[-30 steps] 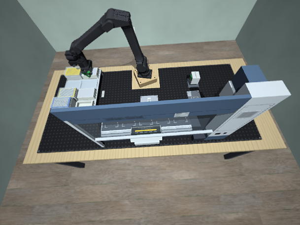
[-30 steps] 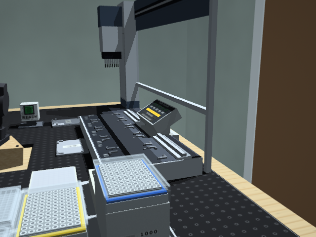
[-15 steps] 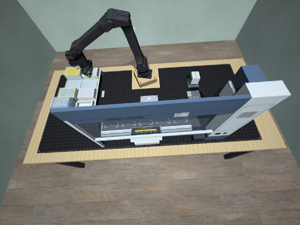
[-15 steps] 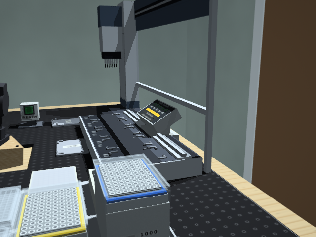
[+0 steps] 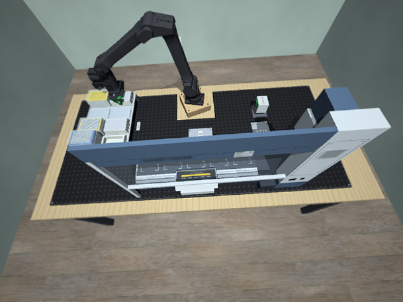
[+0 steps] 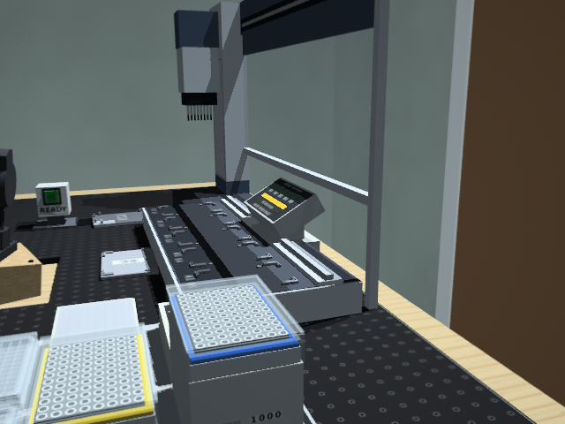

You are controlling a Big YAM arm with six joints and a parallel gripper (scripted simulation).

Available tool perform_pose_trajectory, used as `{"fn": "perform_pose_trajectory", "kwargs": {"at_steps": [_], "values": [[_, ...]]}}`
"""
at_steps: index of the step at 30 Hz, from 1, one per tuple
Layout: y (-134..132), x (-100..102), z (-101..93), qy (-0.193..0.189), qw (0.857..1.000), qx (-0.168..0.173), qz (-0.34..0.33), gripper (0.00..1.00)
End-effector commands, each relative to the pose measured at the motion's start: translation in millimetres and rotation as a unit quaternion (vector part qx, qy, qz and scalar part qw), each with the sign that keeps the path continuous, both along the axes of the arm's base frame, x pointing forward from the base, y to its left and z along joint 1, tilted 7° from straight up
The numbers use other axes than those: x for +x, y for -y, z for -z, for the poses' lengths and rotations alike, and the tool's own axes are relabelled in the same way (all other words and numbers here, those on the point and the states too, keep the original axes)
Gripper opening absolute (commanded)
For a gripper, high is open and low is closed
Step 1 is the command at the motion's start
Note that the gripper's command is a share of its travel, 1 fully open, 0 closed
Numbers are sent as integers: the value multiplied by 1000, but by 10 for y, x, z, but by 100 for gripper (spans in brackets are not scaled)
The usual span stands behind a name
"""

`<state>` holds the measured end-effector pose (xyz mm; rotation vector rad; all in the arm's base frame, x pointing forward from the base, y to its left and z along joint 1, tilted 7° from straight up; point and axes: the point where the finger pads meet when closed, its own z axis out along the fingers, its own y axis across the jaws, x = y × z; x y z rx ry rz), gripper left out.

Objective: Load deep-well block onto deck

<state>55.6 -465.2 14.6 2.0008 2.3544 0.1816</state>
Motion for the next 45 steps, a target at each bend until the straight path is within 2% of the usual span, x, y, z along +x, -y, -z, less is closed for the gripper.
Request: {"fn": "perform_pose_trajectory", "kwargs": {"at_steps": [1,32,33,34,36,42,43,45], "values": [[158,17,-147,2,1000,-23,1,100],[158,17,-147,2,1000,-23,1,100],[122,55,-196,3,1000,-20,2,100],[198,51,-313,4,999,-32,2,100],[264,37,-396,4,999,-40,2,100],[269,-5,-466,4,999,-40,2,100],[239,-18,-296,3,1000,-21,2,100],[250,-38,-375,3,1000,-26,3,100]]}}
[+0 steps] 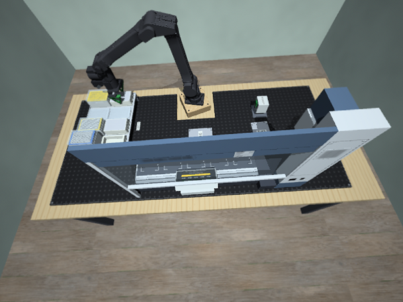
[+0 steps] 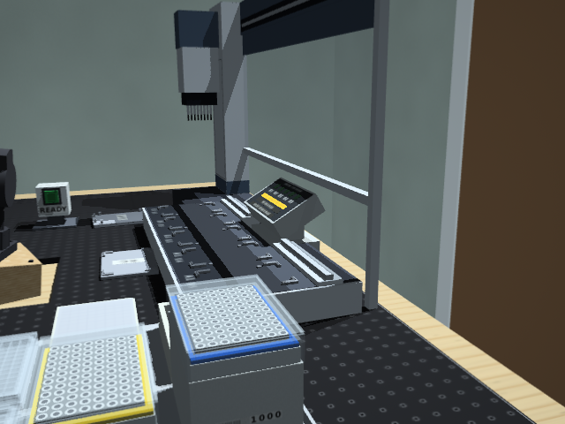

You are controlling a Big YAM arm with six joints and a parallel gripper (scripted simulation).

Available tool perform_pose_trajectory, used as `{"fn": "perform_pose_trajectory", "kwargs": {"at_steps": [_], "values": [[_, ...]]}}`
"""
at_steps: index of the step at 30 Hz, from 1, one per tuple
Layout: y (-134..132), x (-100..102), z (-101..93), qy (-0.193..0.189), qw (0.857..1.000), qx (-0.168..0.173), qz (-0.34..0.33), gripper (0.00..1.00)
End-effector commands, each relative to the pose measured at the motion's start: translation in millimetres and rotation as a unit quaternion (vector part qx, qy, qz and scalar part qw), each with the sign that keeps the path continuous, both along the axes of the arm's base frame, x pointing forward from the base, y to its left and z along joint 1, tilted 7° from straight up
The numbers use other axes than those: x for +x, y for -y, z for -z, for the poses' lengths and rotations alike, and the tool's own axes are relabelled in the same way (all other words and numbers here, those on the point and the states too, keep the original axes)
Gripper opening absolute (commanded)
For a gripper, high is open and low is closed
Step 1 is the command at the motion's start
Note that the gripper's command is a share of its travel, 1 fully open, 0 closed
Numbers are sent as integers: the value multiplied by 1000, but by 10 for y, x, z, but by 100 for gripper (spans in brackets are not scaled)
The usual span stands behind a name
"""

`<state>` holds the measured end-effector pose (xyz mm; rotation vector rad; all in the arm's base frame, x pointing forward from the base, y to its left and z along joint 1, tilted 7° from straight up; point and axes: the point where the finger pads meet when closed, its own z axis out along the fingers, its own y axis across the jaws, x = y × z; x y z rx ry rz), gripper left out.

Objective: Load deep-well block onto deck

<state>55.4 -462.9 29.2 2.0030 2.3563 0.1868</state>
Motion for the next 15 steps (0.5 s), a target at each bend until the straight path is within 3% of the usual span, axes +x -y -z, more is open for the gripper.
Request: {"fn": "perform_pose_trajectory", "kwargs": {"at_steps": [1,12,14,15], "values": [[290,-46,-342,4,999,-38,3,100],[298,-71,-581,4,999,-44,1,100],[298,-71,-581,4,999,-44,1,100],[286,-77,-483,3,999,-32,1,100]]}}
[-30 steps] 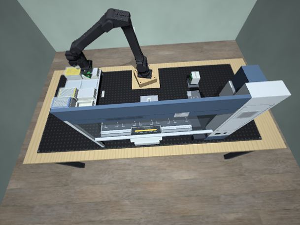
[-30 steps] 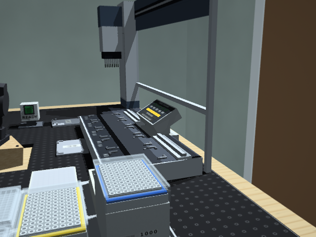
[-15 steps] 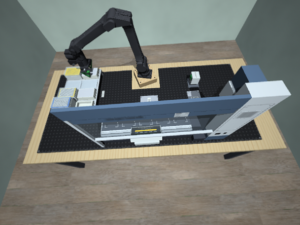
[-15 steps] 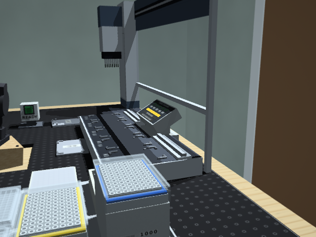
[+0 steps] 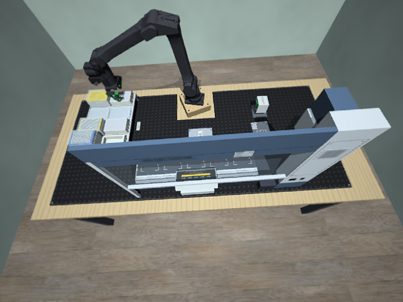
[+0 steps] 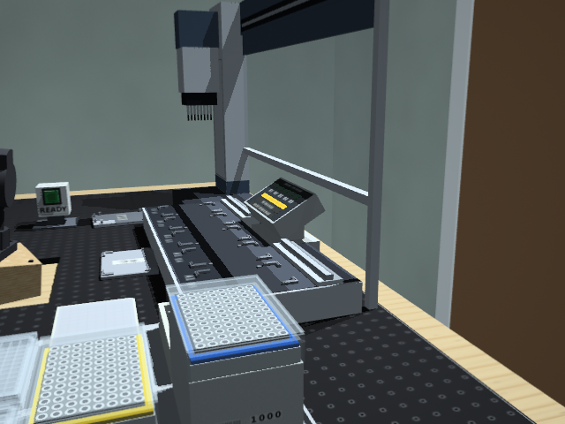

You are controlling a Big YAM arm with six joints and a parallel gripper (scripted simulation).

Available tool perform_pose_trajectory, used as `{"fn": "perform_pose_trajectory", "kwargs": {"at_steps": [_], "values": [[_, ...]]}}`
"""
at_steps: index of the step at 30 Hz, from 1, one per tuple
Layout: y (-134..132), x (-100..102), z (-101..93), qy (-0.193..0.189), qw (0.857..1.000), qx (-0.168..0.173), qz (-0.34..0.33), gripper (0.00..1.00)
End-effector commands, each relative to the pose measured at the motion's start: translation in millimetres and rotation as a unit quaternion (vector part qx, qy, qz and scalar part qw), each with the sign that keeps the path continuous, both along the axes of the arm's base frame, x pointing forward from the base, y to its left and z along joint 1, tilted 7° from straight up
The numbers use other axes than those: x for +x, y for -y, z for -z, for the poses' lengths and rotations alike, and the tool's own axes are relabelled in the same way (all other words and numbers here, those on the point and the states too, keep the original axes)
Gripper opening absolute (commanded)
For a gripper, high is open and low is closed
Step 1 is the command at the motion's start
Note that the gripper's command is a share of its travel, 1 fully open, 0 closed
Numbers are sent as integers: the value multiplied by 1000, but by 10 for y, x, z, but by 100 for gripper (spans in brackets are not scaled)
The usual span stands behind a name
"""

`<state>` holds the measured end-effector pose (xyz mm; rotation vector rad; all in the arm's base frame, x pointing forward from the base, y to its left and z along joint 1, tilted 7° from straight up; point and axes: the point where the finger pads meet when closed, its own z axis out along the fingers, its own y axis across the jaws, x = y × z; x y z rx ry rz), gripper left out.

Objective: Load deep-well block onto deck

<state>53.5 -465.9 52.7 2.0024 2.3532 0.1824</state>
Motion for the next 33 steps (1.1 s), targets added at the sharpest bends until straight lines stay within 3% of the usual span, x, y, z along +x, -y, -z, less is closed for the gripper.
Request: {"fn": "perform_pose_trajectory", "kwargs": {"at_steps": [1,3,10,14,16,17,21,33], "values": [[263,-65,-309,3,999,-35,1,100],[269,-69,-415,4,999,-42,1,100],[264,-74,-462,3,999,-35,0,100],[269,-92,-605,3,999,-43,1,100],[269,-92,-605,3,999,-43,1,100],[257,-79,-437,2,1000,-23,0,100],[268,-102,-691,3,999,-43,1,100],[267,-121,-855,3,999,-43,1,100]]}}
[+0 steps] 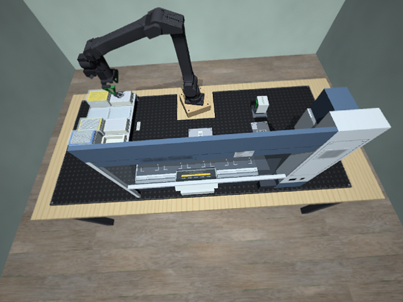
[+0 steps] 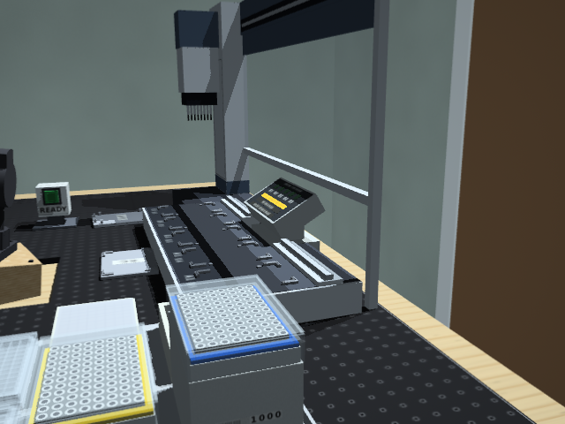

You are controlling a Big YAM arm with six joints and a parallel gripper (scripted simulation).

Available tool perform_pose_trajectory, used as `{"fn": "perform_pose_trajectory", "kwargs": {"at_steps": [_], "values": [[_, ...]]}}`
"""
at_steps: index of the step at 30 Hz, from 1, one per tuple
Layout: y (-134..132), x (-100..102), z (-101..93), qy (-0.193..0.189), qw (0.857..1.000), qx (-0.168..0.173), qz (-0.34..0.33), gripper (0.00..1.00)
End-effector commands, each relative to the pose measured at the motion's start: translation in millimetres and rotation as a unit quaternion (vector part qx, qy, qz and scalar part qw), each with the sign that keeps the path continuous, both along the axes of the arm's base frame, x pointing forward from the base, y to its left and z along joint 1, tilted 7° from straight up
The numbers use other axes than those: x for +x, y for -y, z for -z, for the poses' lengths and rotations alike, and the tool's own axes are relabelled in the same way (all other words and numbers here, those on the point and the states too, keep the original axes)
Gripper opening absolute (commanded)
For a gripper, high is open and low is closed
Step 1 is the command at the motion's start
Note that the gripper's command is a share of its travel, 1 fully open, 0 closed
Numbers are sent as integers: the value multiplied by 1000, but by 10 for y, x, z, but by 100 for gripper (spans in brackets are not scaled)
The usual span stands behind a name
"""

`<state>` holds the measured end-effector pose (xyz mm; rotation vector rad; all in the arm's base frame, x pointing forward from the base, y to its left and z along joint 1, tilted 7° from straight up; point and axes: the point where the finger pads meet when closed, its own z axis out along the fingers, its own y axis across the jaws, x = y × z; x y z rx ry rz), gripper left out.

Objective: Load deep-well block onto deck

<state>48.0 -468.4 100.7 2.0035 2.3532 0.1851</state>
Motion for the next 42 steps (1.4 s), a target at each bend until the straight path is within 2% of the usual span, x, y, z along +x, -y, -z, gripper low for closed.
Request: {"fn": "perform_pose_trajectory", "kwargs": {"at_steps": [1,4,10,14,17,18,23,30,35,37,42], "values": [[241,-64,-289,2,999,-33,1,100],[240,-75,-452,3,999,-44,1,100],[241,-83,-481,2,999,-37,1,100],[237,-96,-623,2,999,-45,1,100],[239,-96,-607,2,999,-41,1,100],[245,-77,-474,2,1000,-25,-1,100],[236,-110,-732,2,999,-44,1,100],[232,-120,-859,2,999,-45,1,100],[237,-117,-857,2,999,-39,0,100],[231,-124,-927,2,999,-44,0,100],[257,-122,-858,2,999,-40,0,100]]}}
